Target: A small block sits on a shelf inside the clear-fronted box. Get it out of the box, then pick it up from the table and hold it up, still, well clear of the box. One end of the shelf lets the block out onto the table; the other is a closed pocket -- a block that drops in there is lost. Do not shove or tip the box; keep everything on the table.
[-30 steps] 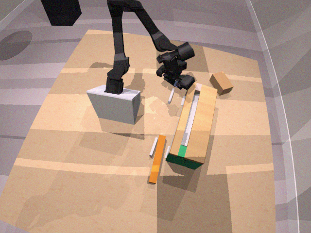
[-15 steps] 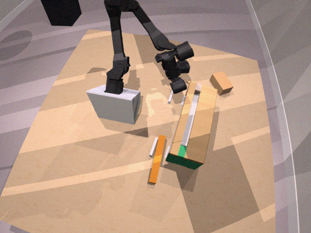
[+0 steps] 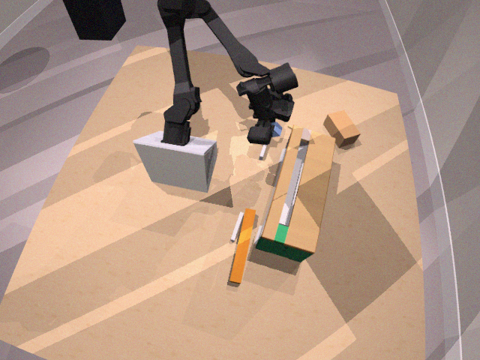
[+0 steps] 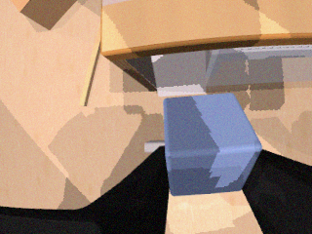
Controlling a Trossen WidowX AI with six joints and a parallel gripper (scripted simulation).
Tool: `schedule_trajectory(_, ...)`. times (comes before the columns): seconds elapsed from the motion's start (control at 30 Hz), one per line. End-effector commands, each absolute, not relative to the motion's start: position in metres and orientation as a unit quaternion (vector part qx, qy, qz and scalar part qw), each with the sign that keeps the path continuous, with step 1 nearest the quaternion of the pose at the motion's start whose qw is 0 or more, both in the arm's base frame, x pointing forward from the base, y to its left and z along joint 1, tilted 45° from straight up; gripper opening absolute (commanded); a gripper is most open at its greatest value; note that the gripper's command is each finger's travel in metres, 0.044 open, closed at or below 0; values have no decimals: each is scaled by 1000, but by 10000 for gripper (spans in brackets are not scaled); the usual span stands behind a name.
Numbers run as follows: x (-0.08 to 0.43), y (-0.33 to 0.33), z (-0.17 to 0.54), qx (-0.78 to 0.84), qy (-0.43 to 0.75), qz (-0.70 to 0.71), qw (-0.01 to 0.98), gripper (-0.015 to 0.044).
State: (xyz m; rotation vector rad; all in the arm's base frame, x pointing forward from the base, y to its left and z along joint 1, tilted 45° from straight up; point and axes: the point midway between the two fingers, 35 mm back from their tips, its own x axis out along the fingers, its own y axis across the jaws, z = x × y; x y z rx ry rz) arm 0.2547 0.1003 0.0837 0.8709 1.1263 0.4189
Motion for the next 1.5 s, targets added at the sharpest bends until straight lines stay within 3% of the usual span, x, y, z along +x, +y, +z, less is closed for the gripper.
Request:
schedule_trajectory(0.0, 253, 98, 85, 450, 522, 158, 707, 0)
schedule_trajectory(0.67, 244, 86, 92, 693, 540, -30, 476, 0)
schedule_trajectory(1.47, 234, 74, 101, 843, 472, -239, 100, 0)
